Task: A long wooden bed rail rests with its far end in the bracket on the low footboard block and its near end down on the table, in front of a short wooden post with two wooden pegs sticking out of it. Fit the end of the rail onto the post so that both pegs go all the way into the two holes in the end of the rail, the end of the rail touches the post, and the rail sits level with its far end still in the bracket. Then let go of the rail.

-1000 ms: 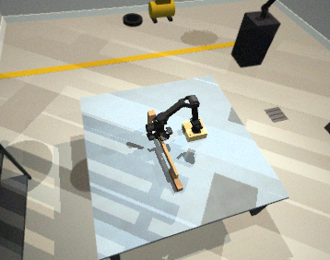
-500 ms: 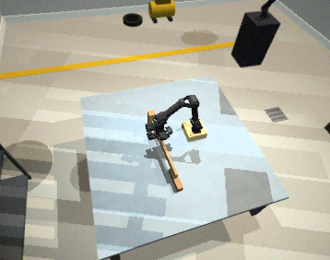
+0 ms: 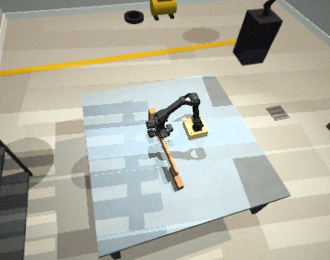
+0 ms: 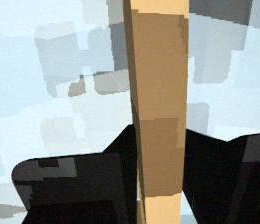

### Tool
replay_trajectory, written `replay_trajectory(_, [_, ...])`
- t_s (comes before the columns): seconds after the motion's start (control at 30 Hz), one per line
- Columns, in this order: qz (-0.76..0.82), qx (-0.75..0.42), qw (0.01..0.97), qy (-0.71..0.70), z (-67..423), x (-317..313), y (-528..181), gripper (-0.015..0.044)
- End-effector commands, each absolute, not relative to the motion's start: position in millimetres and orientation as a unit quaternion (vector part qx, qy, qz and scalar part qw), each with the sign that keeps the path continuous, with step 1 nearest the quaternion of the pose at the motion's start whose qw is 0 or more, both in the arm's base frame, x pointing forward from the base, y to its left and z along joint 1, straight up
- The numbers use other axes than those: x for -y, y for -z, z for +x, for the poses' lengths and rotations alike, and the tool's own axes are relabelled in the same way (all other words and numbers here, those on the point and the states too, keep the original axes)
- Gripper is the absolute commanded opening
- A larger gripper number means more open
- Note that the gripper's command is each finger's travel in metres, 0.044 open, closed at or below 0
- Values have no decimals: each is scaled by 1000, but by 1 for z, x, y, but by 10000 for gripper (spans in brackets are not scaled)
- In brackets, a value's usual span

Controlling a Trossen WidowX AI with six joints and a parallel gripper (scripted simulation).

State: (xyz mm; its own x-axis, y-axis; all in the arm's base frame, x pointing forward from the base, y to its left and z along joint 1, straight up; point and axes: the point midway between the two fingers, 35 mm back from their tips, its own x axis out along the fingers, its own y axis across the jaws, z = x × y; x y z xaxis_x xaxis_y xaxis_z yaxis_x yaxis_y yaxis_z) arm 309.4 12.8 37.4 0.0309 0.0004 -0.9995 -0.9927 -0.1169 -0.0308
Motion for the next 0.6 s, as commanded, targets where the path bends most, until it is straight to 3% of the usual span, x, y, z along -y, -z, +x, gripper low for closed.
replay_trajectory(0.0, [-537, -461, 477, -521, 310, -11, -37, 0])
replay_trajectory(0.57, [-537, -461, 477, -521, 310, -6, -38, 0])
